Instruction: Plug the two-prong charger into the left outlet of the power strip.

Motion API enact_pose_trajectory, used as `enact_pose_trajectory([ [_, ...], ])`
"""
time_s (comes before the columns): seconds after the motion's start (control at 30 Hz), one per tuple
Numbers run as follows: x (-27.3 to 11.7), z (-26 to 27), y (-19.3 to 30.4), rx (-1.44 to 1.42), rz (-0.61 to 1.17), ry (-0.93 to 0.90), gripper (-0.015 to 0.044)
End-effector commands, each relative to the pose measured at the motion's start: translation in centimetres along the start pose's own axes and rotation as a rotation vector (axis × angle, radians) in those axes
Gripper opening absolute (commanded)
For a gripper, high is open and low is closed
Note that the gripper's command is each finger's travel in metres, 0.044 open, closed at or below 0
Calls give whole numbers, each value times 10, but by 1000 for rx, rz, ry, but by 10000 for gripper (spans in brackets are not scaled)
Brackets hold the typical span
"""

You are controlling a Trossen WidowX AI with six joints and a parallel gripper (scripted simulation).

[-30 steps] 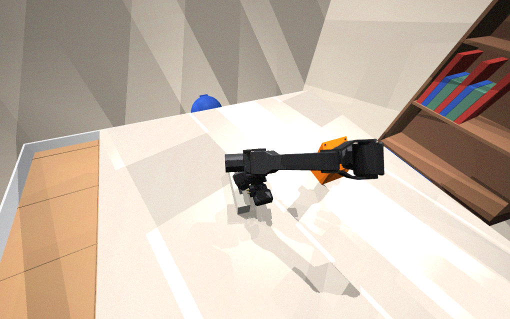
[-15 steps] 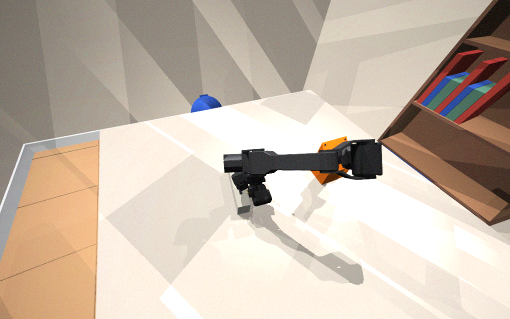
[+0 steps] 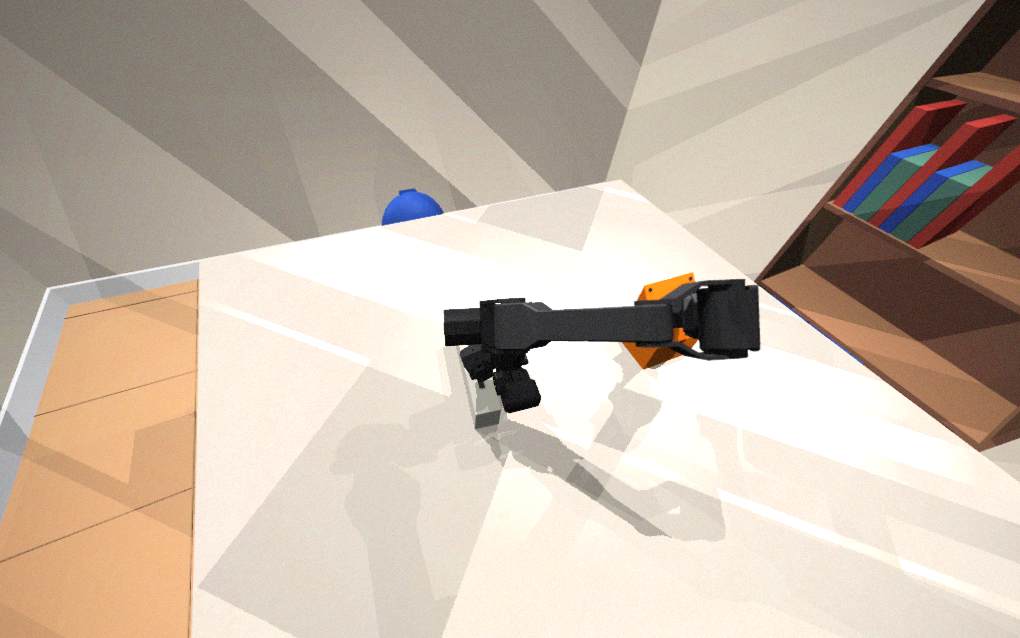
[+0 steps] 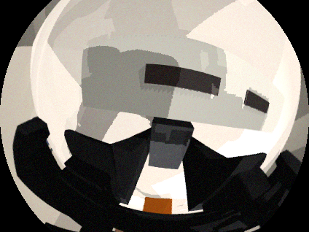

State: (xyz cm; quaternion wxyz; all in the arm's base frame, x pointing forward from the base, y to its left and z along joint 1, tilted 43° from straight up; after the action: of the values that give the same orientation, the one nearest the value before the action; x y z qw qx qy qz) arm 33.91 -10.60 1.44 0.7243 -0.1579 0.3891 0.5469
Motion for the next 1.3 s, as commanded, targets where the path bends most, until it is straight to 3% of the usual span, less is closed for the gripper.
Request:
enact_pose_trajectory([
  [0.0, 1, 0, -2, 5, 1, -5, 0],
  [1.27, -1, 3, -17, 5, 0, -5, 0],
])
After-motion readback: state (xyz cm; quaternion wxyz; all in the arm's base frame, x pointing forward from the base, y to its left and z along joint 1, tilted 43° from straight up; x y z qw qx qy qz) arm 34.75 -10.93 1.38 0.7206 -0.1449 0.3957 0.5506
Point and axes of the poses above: the point midway between the two fingers, 35 mm back from their tips, its own x axis out along the fingers, its own z axis across the jaws, y = z × x, the point moved 9 cm from there along -x, back along the fingers, and after that the axes turned 7 degrees about x, right-handed, at the moved point
